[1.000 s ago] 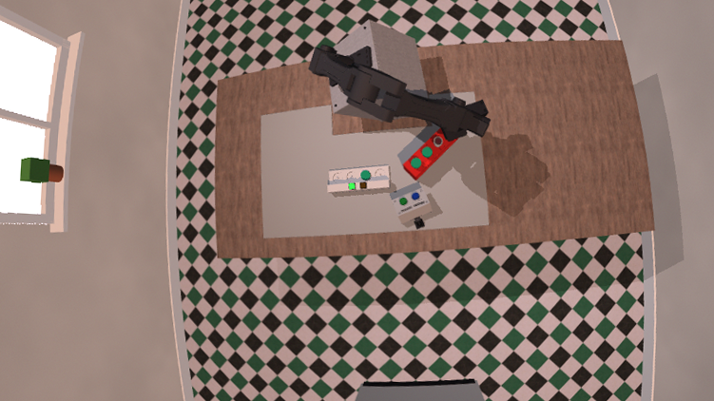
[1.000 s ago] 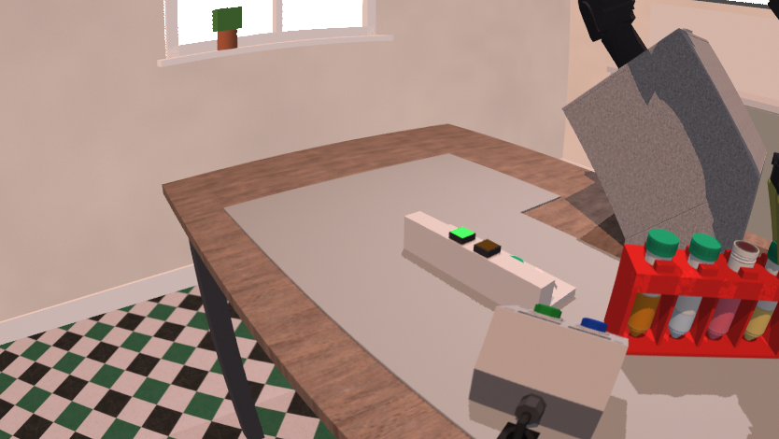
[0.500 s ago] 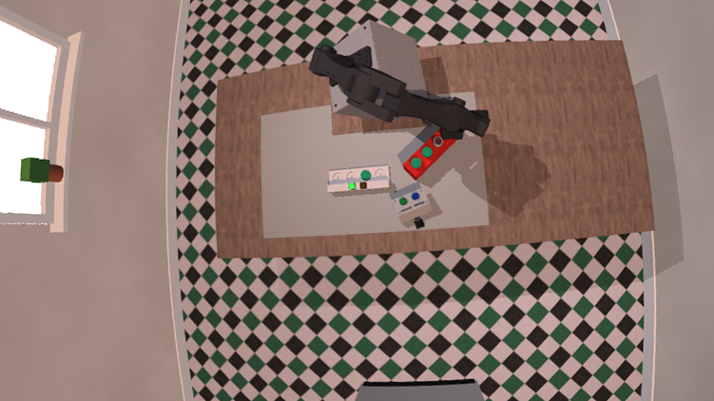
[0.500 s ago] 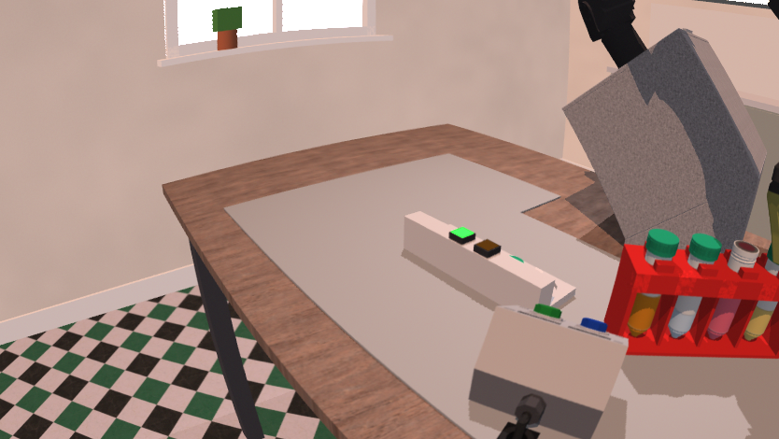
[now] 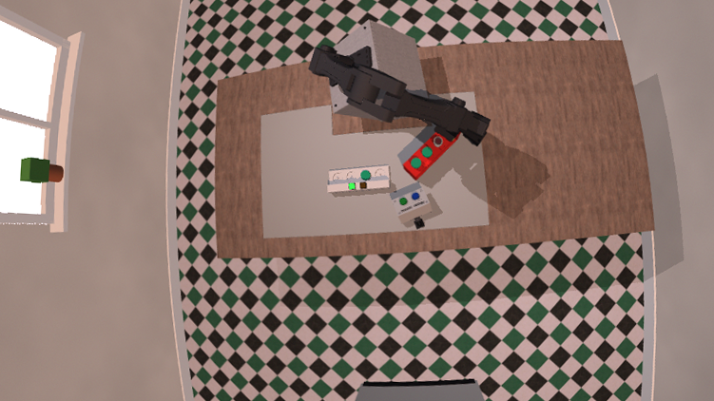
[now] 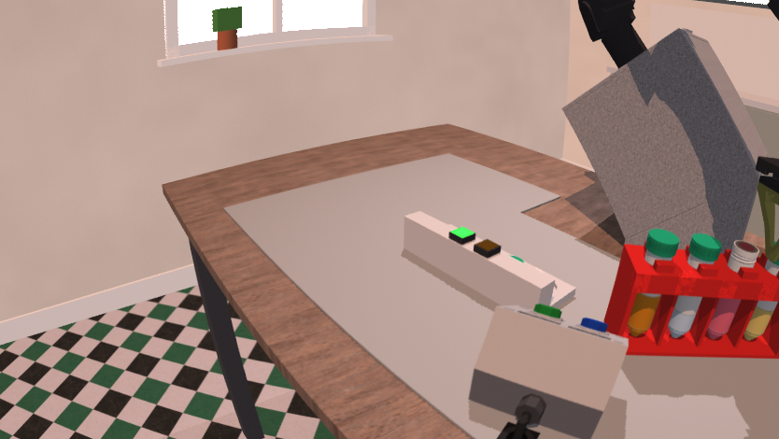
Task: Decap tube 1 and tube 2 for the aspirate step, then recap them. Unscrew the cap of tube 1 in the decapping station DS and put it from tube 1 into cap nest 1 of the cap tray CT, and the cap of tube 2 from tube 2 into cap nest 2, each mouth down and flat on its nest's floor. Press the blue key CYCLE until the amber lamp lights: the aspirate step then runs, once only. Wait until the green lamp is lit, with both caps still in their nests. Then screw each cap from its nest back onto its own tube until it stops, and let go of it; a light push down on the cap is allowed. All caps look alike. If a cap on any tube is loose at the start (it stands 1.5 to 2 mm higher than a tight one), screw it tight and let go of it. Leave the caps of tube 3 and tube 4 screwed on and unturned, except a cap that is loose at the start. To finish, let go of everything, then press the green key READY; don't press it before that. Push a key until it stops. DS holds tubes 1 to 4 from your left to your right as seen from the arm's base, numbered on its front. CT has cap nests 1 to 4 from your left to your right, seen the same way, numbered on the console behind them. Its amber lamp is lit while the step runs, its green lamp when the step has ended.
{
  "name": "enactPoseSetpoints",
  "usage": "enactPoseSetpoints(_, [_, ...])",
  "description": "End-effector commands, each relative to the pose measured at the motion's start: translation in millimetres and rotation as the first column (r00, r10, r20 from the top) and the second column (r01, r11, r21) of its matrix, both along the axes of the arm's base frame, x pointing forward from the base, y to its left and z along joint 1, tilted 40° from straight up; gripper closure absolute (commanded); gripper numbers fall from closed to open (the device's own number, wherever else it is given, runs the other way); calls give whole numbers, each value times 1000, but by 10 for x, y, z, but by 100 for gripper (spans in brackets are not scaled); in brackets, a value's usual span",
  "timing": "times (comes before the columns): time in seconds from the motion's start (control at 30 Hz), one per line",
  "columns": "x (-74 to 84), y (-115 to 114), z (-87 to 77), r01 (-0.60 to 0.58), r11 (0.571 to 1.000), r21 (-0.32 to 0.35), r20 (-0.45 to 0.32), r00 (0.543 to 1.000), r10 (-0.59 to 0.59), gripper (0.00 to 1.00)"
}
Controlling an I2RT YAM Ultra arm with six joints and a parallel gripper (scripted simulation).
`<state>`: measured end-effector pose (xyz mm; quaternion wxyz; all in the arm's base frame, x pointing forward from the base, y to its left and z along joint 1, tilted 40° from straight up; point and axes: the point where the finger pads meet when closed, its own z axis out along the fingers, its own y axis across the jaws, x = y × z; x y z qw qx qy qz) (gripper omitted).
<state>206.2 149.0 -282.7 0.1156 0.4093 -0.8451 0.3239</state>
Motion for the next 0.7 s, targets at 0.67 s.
enactPoseSetpoints(0.67, [28, 49, 13, 458, 874, 162, 389, 785, -483, 100])
